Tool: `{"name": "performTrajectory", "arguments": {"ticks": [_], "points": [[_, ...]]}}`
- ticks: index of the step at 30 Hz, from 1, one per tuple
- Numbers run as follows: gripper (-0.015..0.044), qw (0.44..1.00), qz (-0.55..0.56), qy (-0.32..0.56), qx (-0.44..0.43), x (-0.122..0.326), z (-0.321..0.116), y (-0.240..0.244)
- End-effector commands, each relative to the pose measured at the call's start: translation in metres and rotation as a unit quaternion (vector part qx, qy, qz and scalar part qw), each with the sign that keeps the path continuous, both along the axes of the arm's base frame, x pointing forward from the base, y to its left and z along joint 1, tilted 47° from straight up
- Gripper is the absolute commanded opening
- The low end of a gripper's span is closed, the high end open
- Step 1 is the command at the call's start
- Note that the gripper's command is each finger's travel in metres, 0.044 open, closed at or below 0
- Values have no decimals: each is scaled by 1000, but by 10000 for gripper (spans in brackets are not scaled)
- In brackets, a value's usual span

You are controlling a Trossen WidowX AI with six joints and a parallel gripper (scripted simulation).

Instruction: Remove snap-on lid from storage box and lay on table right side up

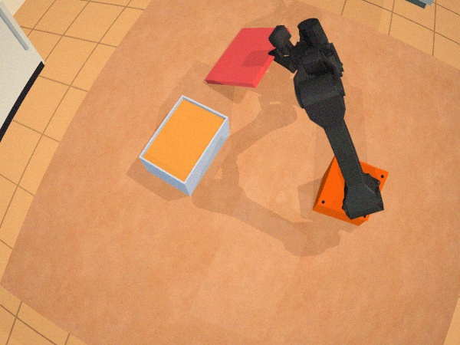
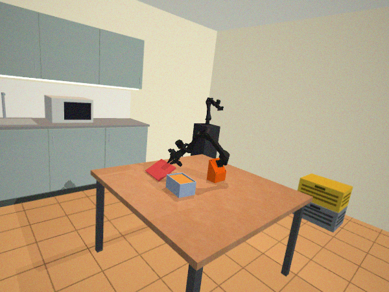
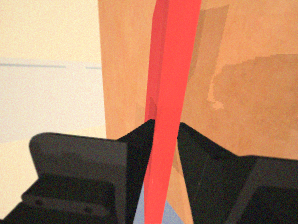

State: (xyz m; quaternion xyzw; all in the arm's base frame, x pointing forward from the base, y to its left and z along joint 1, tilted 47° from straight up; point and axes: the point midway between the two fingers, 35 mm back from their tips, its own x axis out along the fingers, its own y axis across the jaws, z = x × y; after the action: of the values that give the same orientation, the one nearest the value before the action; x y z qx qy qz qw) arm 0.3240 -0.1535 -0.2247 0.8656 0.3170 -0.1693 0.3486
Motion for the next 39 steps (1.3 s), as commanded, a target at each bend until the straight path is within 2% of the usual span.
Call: {"name": "performTrajectory", "arguments": {"ticks": [1,30,39], "points": [[0,1000,7,14,9,-4,-10,14],[0,1000,7,14,10,-5,-26,32],[236,1000,7,14,10,-1,-18,22]]}}
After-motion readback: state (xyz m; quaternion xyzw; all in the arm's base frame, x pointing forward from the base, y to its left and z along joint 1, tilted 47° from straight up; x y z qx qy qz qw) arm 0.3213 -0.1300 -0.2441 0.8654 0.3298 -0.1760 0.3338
